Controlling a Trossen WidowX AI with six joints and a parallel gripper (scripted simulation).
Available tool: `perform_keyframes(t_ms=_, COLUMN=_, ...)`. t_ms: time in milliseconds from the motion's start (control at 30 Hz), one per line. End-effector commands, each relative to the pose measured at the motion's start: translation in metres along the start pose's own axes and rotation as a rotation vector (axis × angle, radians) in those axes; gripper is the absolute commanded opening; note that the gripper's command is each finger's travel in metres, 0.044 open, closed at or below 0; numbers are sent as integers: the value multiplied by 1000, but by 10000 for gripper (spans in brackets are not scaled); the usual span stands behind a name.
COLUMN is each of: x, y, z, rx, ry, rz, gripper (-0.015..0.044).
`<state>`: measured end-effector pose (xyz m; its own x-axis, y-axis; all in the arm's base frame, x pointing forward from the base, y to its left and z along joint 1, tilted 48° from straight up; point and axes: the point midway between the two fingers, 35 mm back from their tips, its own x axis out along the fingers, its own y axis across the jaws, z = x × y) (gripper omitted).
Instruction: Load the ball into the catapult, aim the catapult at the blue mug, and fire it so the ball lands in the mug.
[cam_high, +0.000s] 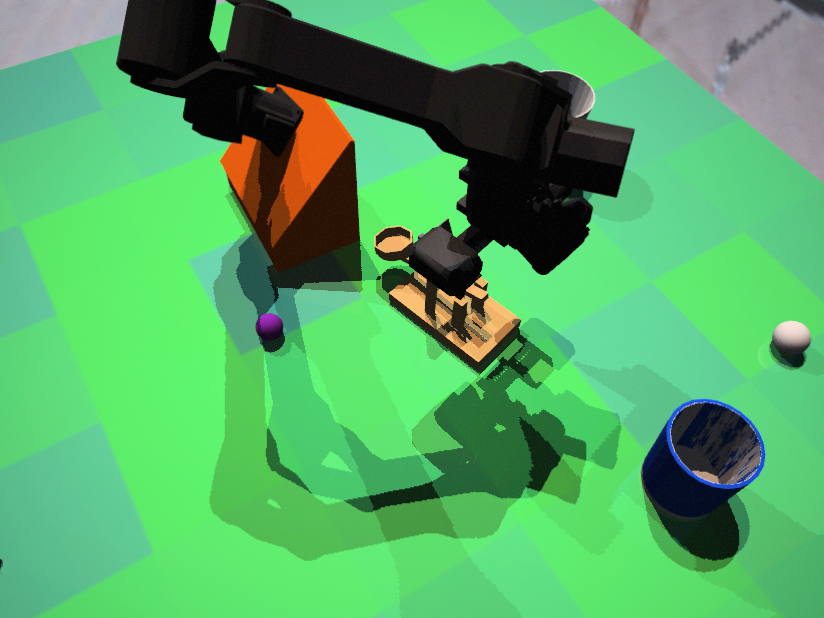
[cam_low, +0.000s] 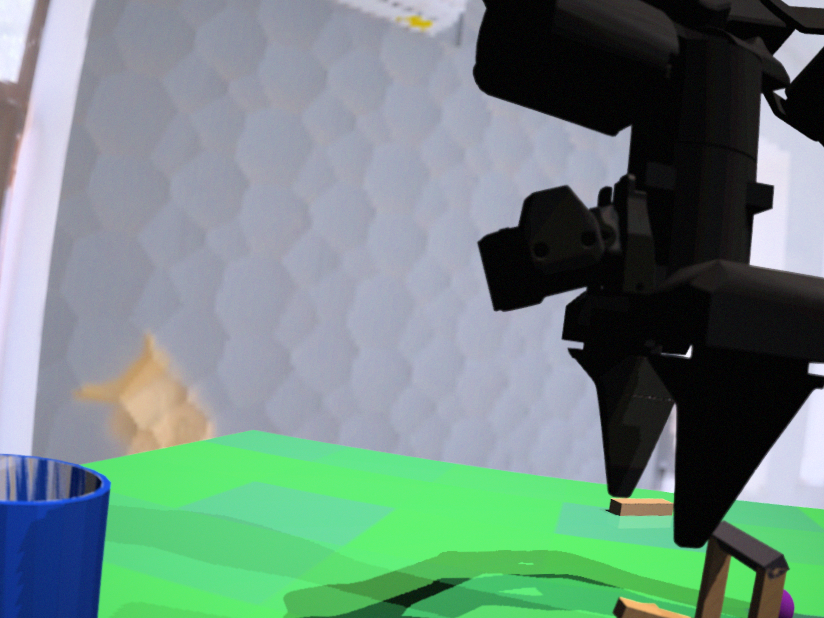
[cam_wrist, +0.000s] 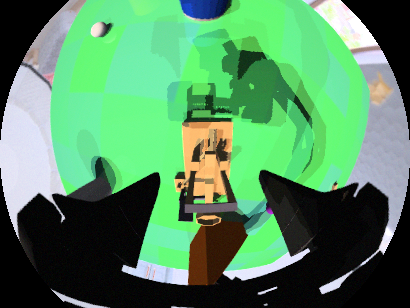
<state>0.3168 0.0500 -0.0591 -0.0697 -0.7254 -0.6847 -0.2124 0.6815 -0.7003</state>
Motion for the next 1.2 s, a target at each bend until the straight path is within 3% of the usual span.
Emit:
perform_keyframes(t_ms=0, x=30, y=-3, z=-5, rx=-5, ry=17, rz=-8, gripper=440)
perform_keyframes(t_ms=1167, x=80, y=-4, z=-6, rx=-5, ry=18, rz=-11, gripper=440)
